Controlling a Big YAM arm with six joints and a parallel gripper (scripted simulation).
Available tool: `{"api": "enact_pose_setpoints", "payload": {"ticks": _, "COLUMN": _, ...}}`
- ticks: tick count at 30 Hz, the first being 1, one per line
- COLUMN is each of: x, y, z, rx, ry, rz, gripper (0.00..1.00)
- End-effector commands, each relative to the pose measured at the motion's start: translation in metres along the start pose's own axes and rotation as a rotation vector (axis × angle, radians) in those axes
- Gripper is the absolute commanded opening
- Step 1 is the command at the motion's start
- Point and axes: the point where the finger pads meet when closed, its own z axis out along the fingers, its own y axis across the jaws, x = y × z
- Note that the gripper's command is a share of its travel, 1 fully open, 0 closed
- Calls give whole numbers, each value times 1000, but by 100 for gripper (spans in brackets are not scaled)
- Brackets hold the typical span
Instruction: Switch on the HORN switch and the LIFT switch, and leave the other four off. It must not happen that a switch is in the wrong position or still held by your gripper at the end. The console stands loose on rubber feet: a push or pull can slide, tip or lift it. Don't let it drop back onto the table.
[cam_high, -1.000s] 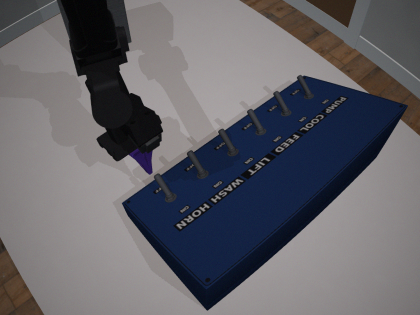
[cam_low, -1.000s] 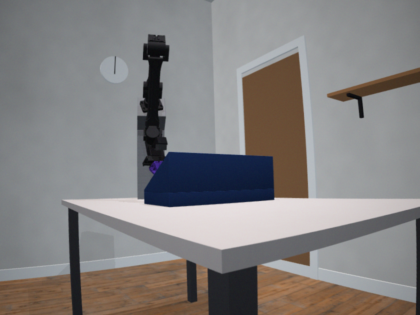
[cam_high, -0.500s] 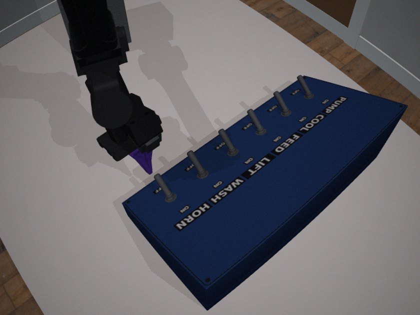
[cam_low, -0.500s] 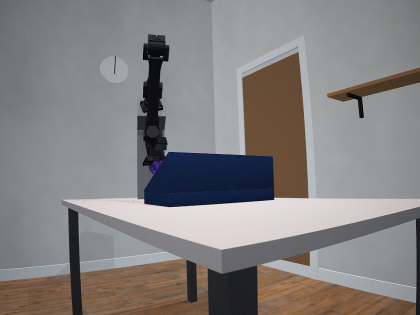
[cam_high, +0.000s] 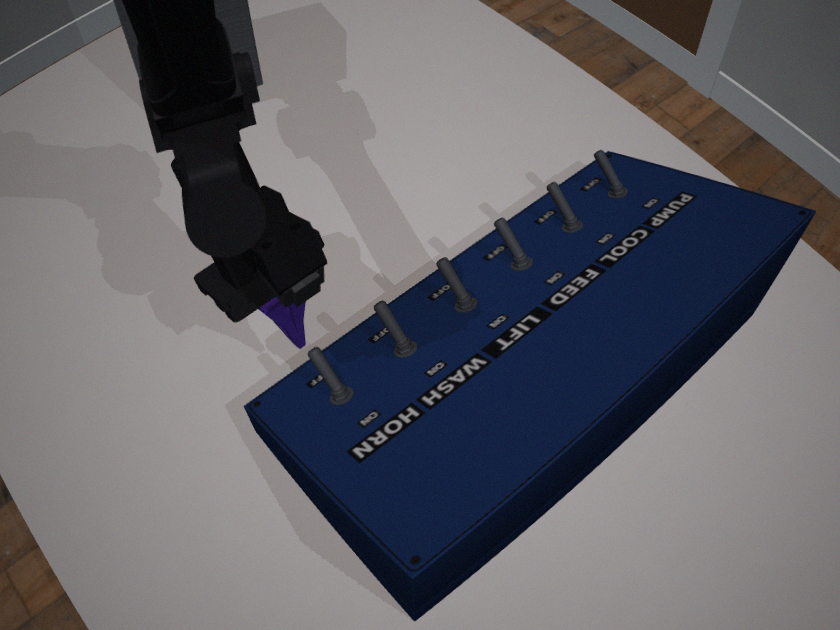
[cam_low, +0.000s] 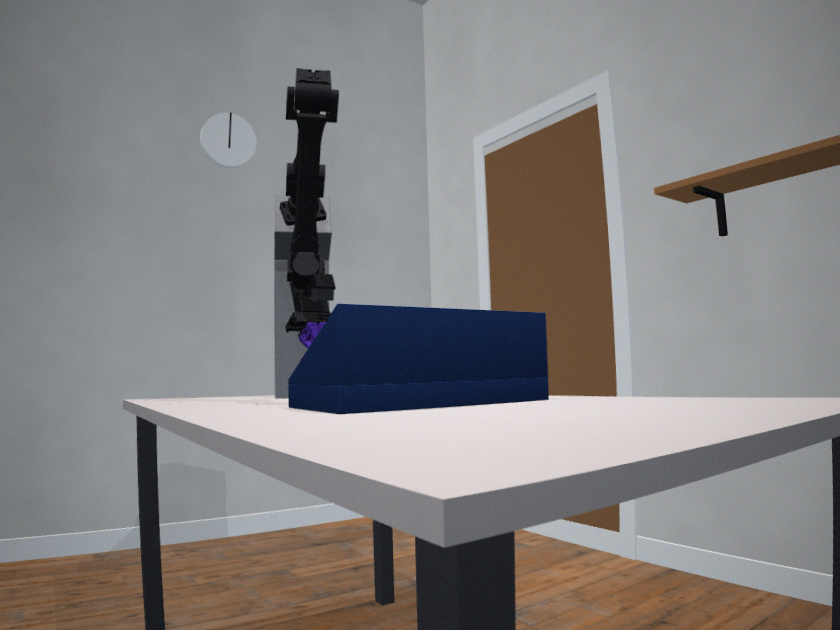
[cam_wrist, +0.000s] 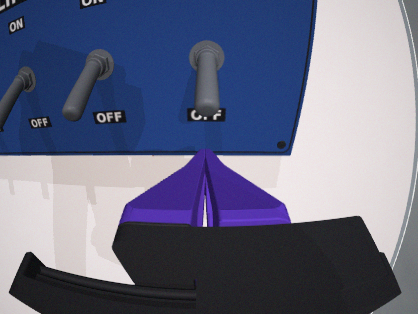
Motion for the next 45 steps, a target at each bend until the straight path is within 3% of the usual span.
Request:
{"api": "enact_pose_setpoints", "payload": {"ticks": 1, "x": -17, "y": 2, "z": -1, "rx": -1, "ry": -24, "rz": 6, "gripper": 0}}
{"api": "enact_pose_setpoints", "payload": {"ticks": 45, "x": -53, "y": 1, "z": 0, "rx": 0, "ry": -40, "rz": 3, "gripper": 0}}
